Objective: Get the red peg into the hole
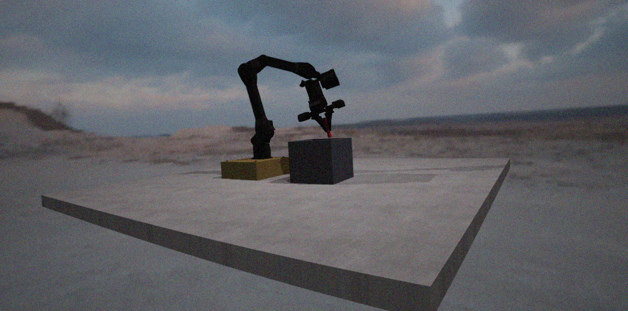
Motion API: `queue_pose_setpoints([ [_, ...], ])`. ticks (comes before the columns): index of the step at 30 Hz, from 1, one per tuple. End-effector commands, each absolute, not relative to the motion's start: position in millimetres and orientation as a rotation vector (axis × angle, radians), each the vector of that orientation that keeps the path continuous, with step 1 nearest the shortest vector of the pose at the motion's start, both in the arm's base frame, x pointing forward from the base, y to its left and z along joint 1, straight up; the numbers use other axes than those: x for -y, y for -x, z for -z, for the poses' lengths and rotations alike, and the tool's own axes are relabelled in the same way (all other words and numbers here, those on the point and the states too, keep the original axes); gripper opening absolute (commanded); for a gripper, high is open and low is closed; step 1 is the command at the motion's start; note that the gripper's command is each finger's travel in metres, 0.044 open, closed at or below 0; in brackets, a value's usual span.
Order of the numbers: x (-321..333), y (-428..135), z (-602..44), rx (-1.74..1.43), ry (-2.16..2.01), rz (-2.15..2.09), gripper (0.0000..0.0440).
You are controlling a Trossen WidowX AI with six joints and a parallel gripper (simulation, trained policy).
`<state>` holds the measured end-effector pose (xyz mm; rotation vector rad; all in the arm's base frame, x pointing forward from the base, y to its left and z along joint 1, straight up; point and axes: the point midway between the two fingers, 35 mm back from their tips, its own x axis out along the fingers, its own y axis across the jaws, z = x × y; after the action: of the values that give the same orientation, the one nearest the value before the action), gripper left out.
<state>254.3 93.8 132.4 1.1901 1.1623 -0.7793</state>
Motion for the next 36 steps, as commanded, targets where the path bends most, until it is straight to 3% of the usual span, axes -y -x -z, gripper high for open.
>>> queue_pose_setpoints([
  [1, -82.5, -259.7, -144.6, -1.133, -1.184, 0.779, 0.0],
  [36, 18.2, -282.0, -146.5, -1.093, -1.12, 0.954, 0.0],
])
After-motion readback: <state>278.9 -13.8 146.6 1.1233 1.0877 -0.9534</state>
